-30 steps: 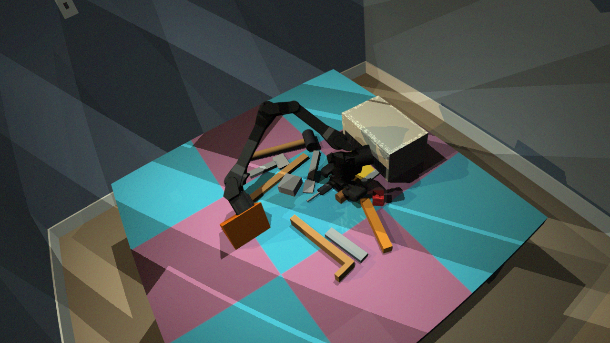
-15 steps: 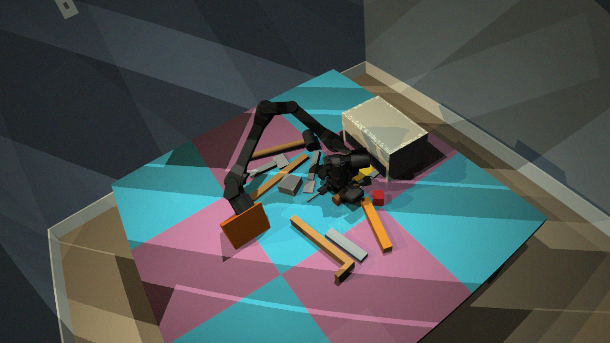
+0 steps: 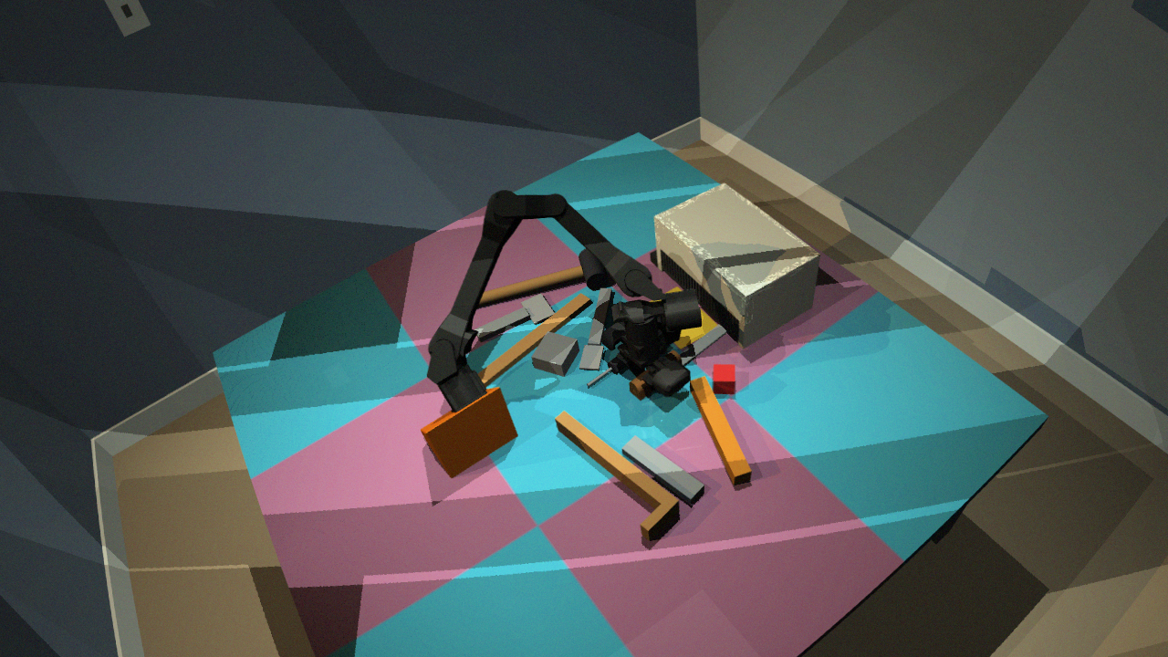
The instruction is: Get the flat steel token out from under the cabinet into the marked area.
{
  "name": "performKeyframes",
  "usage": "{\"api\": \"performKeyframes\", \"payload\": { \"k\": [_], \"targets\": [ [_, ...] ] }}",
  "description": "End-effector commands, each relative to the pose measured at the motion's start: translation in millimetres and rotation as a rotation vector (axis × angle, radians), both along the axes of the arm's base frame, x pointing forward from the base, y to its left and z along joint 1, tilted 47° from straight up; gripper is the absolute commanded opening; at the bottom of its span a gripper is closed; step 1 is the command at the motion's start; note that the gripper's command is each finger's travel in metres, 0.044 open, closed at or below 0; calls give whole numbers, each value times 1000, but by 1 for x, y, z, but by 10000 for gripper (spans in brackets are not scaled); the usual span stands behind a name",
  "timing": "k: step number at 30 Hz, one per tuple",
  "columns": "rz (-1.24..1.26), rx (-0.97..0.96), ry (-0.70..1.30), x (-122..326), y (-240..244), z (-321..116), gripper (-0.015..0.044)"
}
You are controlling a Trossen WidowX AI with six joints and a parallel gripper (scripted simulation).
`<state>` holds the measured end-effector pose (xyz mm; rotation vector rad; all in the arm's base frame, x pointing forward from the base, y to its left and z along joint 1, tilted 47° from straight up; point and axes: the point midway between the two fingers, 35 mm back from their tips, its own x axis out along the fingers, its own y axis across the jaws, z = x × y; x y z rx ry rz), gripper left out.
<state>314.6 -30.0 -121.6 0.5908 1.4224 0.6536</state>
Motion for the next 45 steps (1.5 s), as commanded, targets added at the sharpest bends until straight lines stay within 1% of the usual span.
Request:
{"api": "performKeyframes", "payload": {
  "k": [1,45],
  "targets": [
    [3,0,2,-7,0,-1,0],
    [3,-1,5,-64,-2,-7,0]
  ]
}}
